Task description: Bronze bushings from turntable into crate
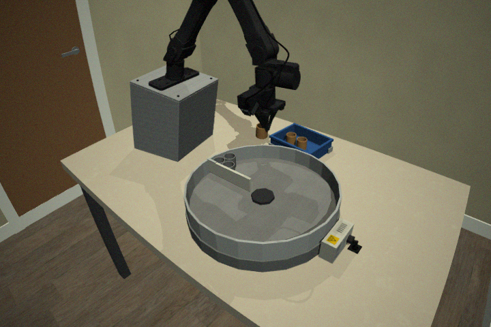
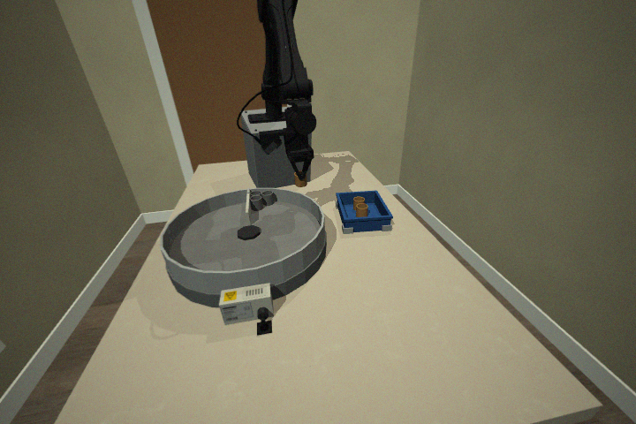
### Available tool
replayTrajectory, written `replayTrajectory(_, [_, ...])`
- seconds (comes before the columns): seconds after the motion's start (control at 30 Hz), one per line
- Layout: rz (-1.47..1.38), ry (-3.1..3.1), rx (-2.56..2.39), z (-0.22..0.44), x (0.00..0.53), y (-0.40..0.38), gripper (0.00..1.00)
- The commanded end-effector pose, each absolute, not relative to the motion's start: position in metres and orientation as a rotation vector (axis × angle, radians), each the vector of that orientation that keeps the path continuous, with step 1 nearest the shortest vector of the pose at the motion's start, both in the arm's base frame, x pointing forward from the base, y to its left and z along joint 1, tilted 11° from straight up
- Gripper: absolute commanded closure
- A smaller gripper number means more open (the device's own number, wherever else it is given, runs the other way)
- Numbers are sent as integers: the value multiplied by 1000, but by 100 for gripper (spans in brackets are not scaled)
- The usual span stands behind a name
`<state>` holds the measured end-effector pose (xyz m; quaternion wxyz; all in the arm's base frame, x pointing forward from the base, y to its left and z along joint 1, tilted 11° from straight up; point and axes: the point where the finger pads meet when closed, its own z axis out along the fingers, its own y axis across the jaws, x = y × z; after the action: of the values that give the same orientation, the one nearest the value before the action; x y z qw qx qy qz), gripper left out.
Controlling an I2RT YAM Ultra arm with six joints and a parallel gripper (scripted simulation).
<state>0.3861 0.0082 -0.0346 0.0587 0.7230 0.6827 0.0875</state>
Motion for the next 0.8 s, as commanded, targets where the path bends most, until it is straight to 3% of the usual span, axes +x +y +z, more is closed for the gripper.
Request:
replayTrajectory(0.0, [233,2001,2244,-25,397,15,100])
replayTrajectory(0.77, [242,2000,2242,-6,472,147,100])
